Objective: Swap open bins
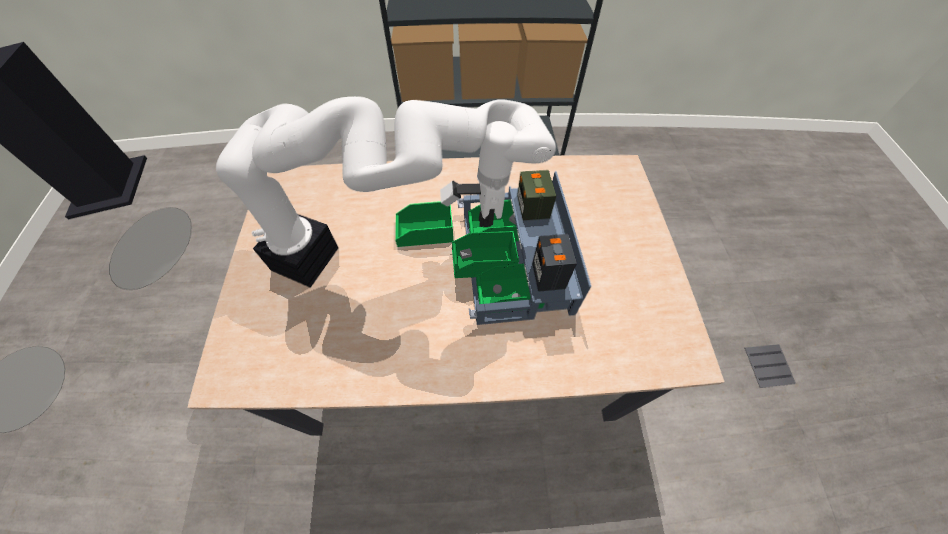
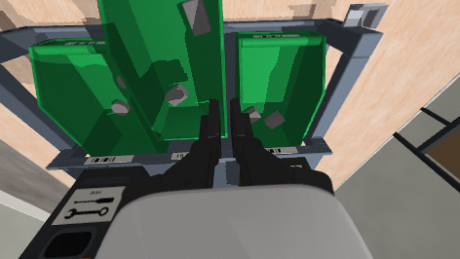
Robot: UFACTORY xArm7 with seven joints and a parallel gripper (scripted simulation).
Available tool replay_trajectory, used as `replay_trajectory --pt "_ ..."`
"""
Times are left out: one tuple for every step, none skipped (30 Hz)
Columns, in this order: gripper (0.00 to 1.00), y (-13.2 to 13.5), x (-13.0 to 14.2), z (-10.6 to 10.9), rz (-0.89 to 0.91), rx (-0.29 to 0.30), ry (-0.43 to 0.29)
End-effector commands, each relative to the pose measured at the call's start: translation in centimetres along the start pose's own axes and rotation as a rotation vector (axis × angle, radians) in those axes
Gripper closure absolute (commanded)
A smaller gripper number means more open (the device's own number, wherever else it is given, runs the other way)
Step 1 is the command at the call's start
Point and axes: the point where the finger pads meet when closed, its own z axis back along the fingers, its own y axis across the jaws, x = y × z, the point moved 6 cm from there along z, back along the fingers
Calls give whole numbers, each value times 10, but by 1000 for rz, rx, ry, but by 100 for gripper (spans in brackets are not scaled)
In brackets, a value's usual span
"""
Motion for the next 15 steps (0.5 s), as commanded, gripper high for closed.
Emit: replay_trajectory --pt "90 0 0 6 -1 0 -4" --pt "90 0 0 7 -1 0 -4" --pt "90 0 0 9 -1 0 -4" --pt "90 0 0 10 -1 0 -4" --pt "90 0 0 12 -1 0 -4" --pt "90 0 0 13 -1 0 -4" --pt "90 0 0 14 -1 0 -4" --pt "90 0 -1 15 -1 0 -4" --pt "90 0 -1 17 -1 0 -4" --pt "90 0 -1 18 -1 0 -4" --pt "90 0 -1 19 -1 0 -4" --pt "90 0 -1 20 -1 0 -4" --pt "90 0 -1 21 -1 0 -4" --pt "90 0 -1 22 -1 0 -4" --pt "90 0 -1 22 -1 0 -4"
